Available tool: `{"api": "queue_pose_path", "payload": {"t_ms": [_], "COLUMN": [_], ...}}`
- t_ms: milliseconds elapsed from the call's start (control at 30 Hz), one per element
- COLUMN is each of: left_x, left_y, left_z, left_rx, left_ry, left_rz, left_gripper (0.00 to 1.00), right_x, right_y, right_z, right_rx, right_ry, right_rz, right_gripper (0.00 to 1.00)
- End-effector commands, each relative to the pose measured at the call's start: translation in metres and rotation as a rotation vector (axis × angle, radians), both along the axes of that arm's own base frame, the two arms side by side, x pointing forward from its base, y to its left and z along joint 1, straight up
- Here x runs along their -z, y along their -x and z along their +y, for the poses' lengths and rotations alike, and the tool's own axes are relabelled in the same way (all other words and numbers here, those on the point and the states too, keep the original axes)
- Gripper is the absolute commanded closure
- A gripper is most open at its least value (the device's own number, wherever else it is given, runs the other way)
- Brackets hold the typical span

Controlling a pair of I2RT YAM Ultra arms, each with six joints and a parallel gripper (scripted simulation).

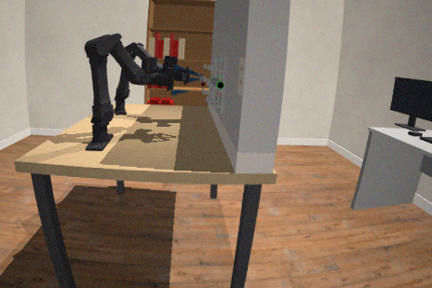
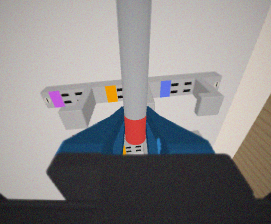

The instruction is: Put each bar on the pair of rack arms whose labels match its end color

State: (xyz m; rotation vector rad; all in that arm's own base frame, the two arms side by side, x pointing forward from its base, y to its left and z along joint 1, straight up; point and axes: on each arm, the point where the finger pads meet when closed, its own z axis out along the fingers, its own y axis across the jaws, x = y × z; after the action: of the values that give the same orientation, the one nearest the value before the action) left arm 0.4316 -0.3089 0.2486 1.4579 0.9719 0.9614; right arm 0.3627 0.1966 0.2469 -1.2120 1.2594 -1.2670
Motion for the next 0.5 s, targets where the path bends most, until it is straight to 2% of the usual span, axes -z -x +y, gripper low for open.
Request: {"api": "queue_pose_path", "payload": {"t_ms": [0, 467], "left_x": [-0.0393, -0.0420], "left_y": [-0.0002, -0.0002], "left_z": [0.0000, 0.0002], "left_rx": [-0.002, -0.002], "left_ry": [0.078, 0.078], "left_rz": [-0.061, -0.061], "left_gripper": [1.00, 1.00], "right_x": [-0.0119, -0.0088], "right_y": [-0.0012, -0.0013], "right_z": [0.0072, 0.0155], "right_rx": [0.001, 0.001], "right_ry": [-0.033, -0.033], "right_rz": [-0.026, -0.026], "right_gripper": [0.00, 0.00]}}
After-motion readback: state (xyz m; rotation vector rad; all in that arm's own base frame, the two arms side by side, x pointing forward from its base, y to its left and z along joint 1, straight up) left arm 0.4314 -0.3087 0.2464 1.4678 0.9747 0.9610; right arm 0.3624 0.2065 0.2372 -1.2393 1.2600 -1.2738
